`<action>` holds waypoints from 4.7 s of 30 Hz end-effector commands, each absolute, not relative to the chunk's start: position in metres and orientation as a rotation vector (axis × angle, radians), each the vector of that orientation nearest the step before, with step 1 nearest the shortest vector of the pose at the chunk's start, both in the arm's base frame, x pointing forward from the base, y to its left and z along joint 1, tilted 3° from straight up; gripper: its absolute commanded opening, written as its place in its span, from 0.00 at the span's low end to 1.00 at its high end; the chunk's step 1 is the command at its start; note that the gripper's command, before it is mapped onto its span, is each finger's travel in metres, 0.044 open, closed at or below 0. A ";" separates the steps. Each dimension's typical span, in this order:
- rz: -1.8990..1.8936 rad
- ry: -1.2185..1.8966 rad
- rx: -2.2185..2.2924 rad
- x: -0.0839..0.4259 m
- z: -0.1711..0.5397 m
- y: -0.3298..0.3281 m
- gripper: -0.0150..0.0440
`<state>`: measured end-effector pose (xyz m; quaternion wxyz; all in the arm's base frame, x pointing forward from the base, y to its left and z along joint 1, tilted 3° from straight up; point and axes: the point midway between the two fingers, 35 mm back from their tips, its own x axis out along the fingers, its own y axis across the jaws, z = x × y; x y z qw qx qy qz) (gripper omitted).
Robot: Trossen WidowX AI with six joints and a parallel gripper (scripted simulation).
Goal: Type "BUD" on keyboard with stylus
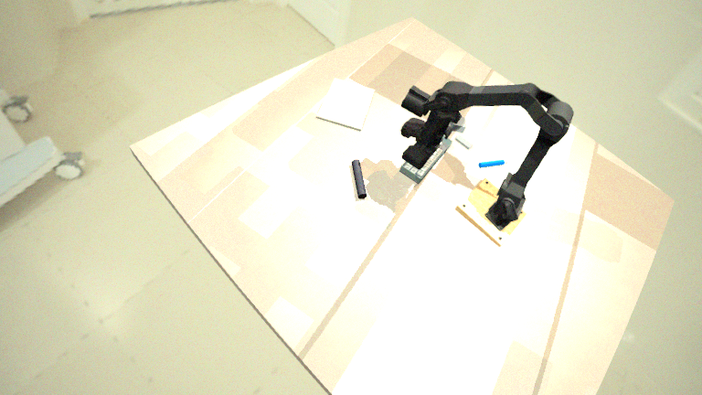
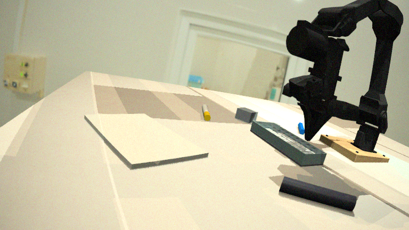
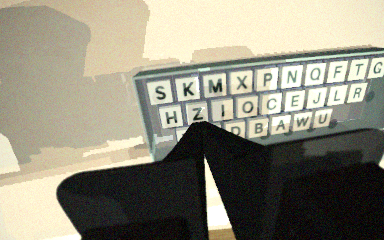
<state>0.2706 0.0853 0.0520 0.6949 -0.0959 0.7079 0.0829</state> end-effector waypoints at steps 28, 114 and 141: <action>0.172 1.587 -0.220 0.304 0.055 -0.047 0.25; -0.427 1.529 0.152 0.244 0.097 -0.017 0.51; -1.794 0.656 0.968 0.151 0.082 -0.157 0.51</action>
